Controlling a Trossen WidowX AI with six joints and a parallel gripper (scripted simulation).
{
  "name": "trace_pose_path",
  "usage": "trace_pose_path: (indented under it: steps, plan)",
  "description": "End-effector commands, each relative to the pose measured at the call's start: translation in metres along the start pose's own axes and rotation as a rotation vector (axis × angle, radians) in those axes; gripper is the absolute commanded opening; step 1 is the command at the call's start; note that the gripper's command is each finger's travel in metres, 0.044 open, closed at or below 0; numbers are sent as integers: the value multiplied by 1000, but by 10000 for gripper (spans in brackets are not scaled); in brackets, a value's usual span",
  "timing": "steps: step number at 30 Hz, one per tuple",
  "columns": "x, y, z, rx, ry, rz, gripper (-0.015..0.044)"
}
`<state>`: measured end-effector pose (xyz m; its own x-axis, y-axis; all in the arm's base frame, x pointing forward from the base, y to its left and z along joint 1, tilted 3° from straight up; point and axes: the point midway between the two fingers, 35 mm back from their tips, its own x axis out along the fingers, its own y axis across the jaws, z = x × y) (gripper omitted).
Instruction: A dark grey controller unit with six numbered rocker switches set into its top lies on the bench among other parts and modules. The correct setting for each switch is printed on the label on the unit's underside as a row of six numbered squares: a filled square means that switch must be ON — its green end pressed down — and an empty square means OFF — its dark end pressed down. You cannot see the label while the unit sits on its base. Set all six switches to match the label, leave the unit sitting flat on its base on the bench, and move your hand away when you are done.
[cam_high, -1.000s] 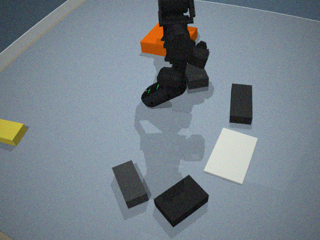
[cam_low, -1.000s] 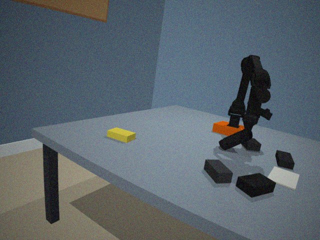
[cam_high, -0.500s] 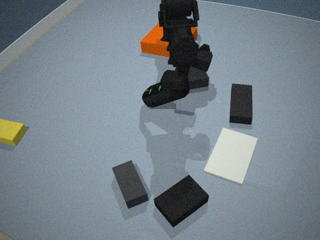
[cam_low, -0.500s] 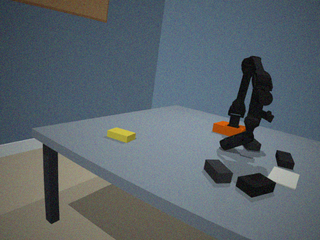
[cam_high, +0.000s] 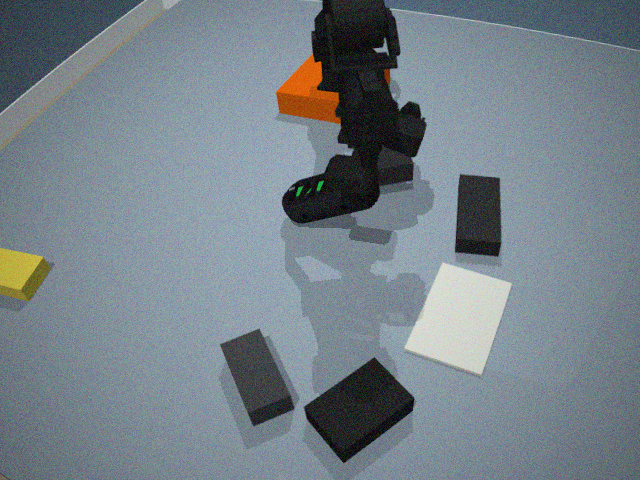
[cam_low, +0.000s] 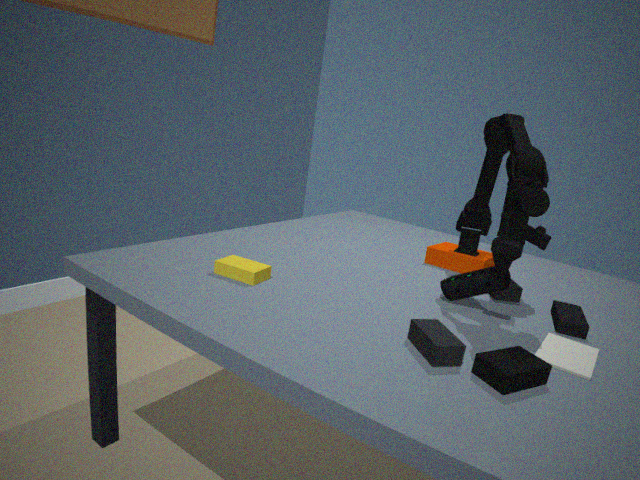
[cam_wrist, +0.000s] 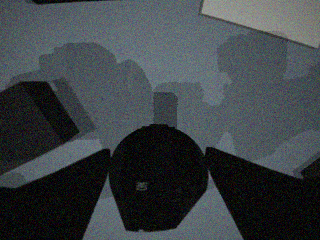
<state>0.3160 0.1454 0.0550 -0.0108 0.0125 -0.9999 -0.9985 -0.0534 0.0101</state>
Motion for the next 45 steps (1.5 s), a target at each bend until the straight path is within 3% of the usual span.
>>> trace_pose_path:
  steps: [1, 45]
  plan:
    - [9, 3, -3, 12, 15, 18, 338]
    - [39, 3, 12, 12, 14, 18, 338]
